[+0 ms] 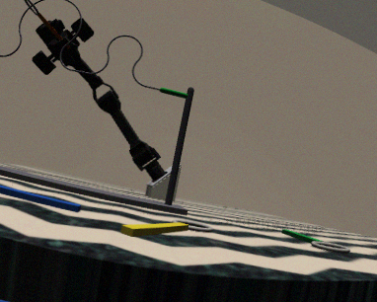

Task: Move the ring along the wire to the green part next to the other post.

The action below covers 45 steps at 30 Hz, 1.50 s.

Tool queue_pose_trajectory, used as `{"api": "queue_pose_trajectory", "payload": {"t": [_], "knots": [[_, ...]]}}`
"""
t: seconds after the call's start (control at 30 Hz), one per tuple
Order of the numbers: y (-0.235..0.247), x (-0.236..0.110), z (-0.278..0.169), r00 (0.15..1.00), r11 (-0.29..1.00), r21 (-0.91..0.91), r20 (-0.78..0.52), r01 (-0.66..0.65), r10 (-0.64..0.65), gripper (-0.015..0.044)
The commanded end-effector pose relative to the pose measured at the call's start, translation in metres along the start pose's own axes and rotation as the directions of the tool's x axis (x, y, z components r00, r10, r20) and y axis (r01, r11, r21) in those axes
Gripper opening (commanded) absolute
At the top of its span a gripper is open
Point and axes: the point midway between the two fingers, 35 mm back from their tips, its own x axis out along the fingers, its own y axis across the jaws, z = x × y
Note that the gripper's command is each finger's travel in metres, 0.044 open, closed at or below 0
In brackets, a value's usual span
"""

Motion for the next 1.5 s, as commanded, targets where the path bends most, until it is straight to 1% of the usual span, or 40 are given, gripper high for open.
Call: {"api": "queue_pose_trajectory", "payload": {"t": [0.0,0.73,1.47], "knots": [[-0.001,0.0,0.001,1.0,0.999,-0.047,0.002,0.022,-0.022,-0.015],[-0.012,-0.001,0.002,0.989,0.946,-0.29,0.026,0.144,-0.143,-0.015],[-0.022,-0.002,0.007,0.965,0.821,-0.51,0.082,0.256,-0.25,-0.015]]}}
